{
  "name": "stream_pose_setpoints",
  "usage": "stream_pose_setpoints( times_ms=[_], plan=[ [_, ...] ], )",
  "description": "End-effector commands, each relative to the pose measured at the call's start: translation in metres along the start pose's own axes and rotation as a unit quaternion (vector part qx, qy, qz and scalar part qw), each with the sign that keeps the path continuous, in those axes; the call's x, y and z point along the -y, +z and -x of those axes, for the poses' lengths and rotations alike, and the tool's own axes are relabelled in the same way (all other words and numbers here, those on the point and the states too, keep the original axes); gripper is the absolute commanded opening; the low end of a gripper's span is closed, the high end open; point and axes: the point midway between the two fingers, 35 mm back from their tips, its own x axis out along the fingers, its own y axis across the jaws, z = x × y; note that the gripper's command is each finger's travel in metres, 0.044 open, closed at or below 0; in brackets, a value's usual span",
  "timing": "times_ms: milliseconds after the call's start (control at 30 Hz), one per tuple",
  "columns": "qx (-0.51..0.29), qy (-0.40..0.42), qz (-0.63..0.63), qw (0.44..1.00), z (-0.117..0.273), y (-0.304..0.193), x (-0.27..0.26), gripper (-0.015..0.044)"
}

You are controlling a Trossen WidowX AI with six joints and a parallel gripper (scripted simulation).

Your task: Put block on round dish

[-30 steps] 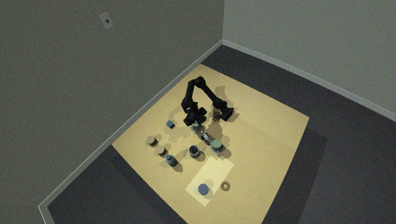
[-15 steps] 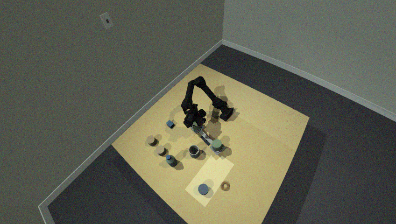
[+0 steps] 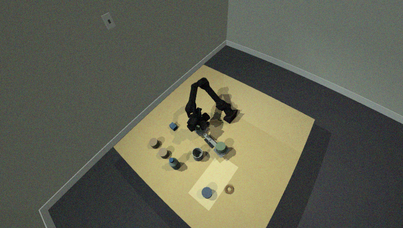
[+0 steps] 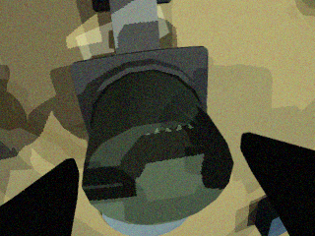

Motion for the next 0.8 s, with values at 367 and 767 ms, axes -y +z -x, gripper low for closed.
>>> stream_pose_setpoints(
  times_ms=[367,767],
  plan=[
    [-0.004,0.001,0.002,1.0,-0.025,-0.002,-0.003,0.044],
    [-0.005,0.001,0.002,1.0,-0.029,-0.002,-0.003,0.0348]
  ],
)
